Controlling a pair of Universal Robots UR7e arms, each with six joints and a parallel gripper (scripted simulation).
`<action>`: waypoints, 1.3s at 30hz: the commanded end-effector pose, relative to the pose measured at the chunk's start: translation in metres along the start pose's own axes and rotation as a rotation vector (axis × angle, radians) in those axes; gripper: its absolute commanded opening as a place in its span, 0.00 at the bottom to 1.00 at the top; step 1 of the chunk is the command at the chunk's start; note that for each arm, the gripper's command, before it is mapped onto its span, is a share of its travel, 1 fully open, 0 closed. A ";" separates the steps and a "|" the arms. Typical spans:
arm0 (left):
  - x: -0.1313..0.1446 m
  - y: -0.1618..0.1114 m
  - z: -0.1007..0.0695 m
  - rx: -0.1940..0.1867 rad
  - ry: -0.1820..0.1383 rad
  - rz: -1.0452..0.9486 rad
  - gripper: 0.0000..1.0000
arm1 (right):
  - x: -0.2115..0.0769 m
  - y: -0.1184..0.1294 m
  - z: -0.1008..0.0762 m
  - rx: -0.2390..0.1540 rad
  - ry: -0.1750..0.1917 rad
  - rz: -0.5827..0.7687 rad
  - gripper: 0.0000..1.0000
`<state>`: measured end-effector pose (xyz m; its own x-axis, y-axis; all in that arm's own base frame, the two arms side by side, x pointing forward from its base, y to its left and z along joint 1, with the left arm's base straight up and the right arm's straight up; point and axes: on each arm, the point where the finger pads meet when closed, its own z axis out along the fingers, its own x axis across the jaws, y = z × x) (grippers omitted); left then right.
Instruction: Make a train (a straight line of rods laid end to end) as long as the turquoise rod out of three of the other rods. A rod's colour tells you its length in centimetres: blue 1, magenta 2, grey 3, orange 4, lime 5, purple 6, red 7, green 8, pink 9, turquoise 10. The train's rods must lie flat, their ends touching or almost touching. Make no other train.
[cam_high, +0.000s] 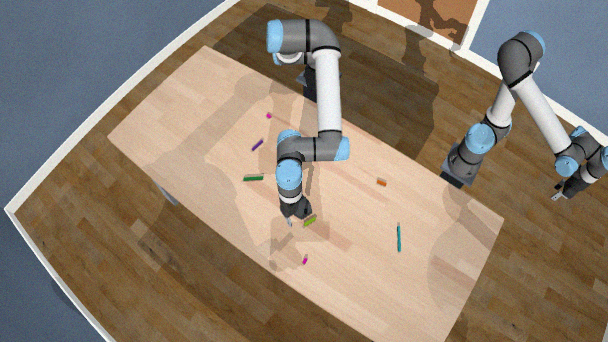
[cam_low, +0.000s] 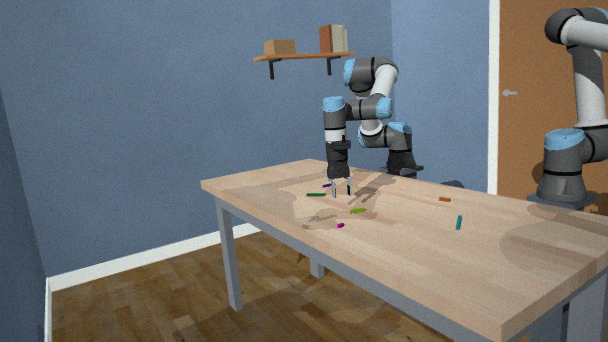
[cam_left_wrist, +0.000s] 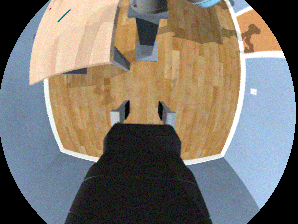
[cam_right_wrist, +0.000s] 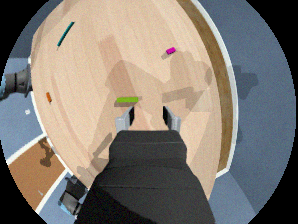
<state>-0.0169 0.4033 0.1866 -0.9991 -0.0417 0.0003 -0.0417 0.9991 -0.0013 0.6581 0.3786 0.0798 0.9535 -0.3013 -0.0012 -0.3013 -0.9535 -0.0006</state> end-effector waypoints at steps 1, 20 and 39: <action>0.000 0.000 0.000 -0.001 0.000 0.000 1.00 | 0.006 0.003 -0.001 0.002 0.003 0.137 1.00; 0.000 0.000 0.000 -0.001 0.000 0.000 1.00 | 0.026 0.021 -0.002 0.002 0.002 0.655 1.00; 0.000 0.000 0.000 -0.001 0.000 0.000 1.00 | 0.041 0.045 -0.002 0.003 0.002 1.170 1.00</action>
<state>-0.0169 0.4033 0.1866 -0.9991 -0.0417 0.0003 -0.0417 0.9991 -0.0013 0.6819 0.3296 0.0799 0.2318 -0.9728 -0.0029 -0.9728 -0.2318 0.0016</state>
